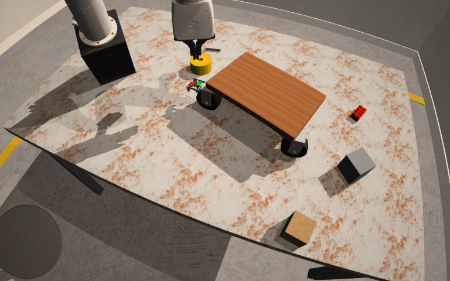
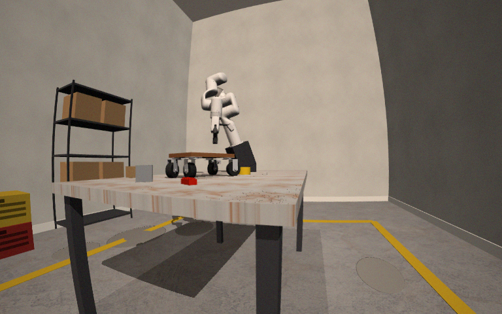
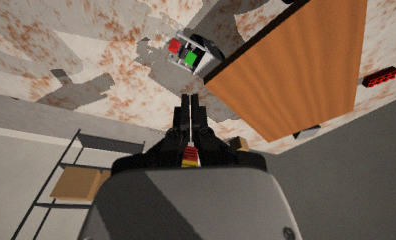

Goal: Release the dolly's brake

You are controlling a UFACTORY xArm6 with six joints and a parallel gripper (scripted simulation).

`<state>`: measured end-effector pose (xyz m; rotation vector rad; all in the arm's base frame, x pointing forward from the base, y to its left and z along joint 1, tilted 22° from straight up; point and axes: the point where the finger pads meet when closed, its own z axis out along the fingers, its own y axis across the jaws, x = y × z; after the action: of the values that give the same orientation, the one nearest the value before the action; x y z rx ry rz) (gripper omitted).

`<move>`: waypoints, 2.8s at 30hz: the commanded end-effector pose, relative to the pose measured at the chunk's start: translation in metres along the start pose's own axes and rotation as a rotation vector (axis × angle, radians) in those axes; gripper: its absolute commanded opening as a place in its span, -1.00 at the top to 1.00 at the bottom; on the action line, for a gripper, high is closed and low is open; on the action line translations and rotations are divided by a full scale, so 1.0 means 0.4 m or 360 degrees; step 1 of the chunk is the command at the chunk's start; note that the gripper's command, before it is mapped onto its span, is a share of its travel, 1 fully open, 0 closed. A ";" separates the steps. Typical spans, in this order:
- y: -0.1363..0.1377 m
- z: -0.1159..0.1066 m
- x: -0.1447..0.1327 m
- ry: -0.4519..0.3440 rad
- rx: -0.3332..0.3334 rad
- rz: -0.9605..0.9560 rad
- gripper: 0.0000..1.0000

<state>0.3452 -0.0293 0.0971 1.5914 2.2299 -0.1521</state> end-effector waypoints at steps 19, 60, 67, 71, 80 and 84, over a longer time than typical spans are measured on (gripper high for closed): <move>0.003 0.050 -0.002 -0.0048 -0.0009 -0.1734 1.00; 0.001 0.079 0.002 0.0016 -0.0064 -0.4210 1.00; 0.001 0.079 0.002 0.0016 -0.0064 -0.4210 1.00; 0.001 0.079 0.002 0.0016 -0.0064 -0.4210 1.00; 0.001 0.079 0.002 0.0016 -0.0064 -0.4210 1.00; 0.001 0.079 0.002 0.0016 -0.0064 -0.4210 1.00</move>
<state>0.3523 -0.0386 0.0671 -1.9957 2.3510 -0.5977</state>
